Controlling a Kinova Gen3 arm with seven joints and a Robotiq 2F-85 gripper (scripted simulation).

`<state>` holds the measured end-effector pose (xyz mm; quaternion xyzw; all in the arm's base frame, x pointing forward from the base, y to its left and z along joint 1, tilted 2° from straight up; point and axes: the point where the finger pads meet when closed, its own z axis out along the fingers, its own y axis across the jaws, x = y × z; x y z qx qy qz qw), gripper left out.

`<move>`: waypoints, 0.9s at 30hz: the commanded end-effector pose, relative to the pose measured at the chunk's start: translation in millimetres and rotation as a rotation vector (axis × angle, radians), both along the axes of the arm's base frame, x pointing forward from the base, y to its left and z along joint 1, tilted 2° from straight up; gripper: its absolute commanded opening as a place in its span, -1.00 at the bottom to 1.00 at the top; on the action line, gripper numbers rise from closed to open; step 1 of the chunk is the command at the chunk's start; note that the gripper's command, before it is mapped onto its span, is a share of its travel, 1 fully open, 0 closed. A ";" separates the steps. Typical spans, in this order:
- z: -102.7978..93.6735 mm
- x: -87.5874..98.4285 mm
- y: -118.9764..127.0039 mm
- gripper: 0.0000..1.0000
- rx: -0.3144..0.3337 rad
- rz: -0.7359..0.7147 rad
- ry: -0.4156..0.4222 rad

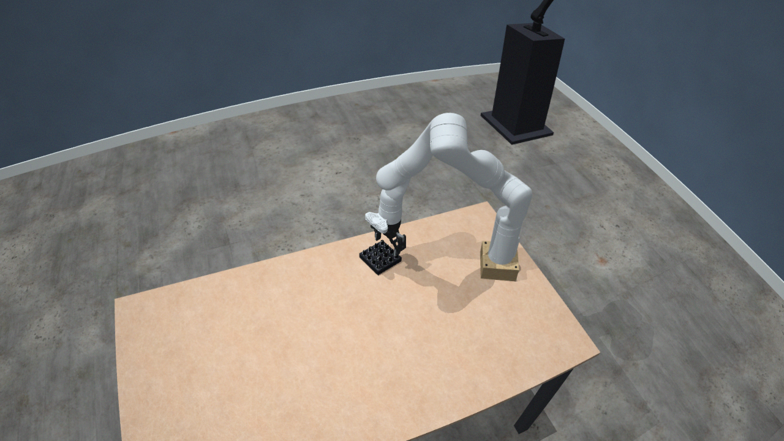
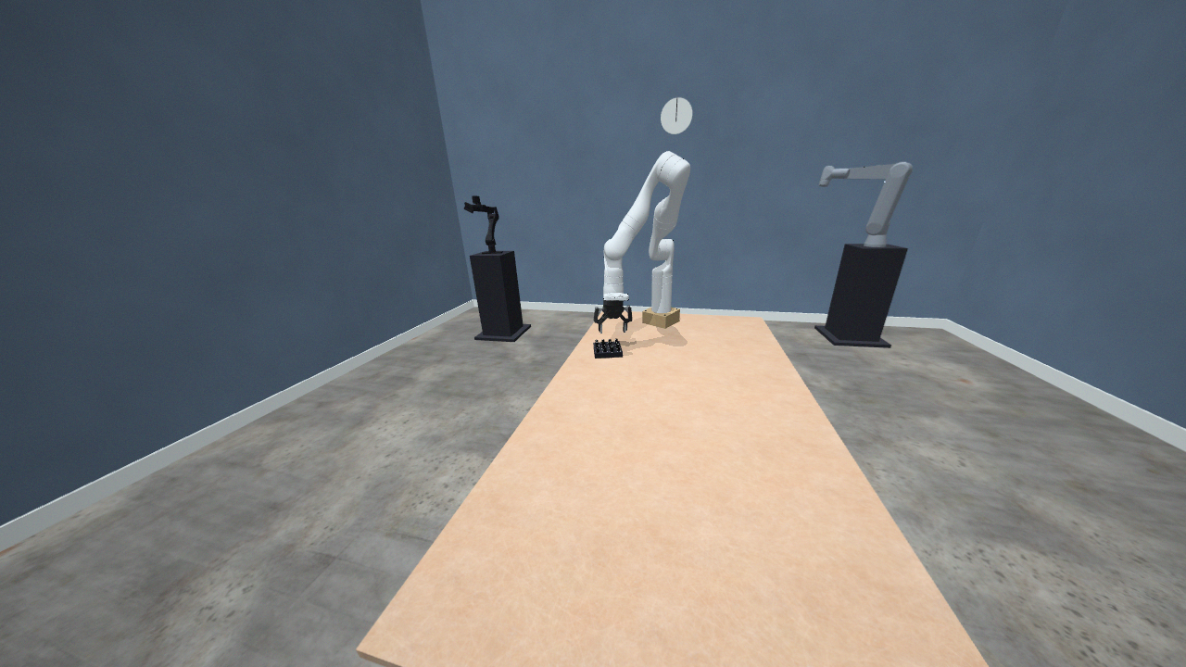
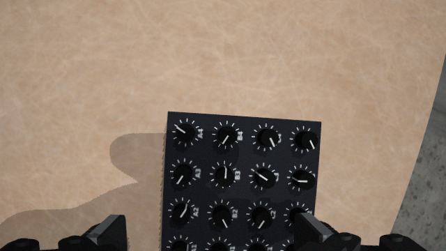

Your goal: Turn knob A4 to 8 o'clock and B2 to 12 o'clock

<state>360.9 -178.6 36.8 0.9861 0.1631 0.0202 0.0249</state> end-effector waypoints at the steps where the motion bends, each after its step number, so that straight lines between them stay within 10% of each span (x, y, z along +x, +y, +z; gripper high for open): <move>1: -0.1 -8.2 -14.2 1.00 0.011 -0.043 0.009; 27: 0.8 -14.6 -19.3 1.00 0.028 -0.071 0.017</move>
